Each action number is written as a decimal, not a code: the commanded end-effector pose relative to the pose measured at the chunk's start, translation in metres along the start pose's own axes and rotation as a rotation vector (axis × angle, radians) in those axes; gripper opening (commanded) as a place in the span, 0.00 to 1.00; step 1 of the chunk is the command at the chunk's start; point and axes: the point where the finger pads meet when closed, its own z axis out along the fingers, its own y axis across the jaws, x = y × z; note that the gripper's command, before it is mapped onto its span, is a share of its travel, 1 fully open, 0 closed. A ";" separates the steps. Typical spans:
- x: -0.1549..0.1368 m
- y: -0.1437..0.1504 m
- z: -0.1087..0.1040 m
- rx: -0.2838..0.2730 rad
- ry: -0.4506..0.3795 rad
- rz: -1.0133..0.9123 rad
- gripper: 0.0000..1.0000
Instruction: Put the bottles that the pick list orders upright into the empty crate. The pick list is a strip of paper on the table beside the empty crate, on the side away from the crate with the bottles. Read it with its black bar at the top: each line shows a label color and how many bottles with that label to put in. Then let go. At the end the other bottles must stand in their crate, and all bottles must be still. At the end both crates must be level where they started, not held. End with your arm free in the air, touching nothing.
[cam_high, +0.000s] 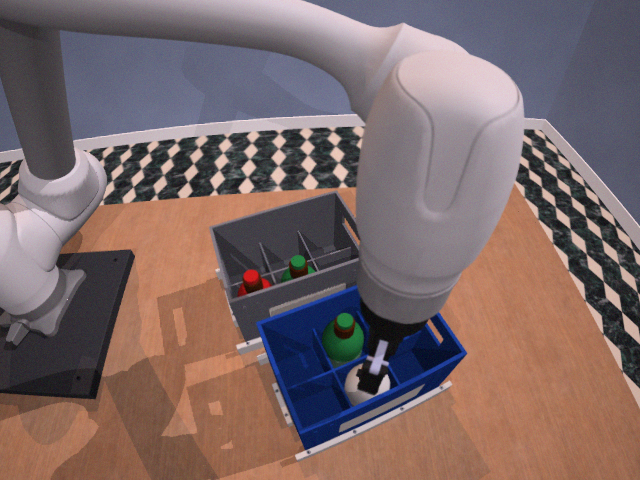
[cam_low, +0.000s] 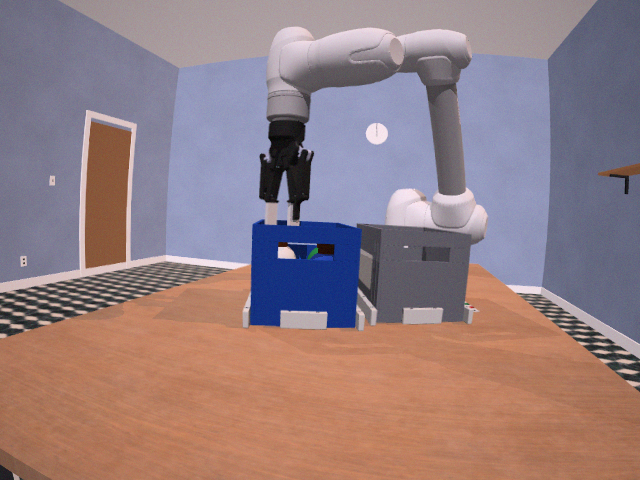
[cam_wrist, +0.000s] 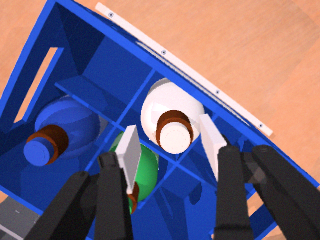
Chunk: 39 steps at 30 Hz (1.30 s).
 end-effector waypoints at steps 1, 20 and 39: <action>0.000 0.000 0.005 0.000 0.000 0.000 0.38; 0.000 0.000 0.007 0.000 0.000 0.000 0.00; 0.000 0.000 0.007 0.000 0.000 0.000 0.00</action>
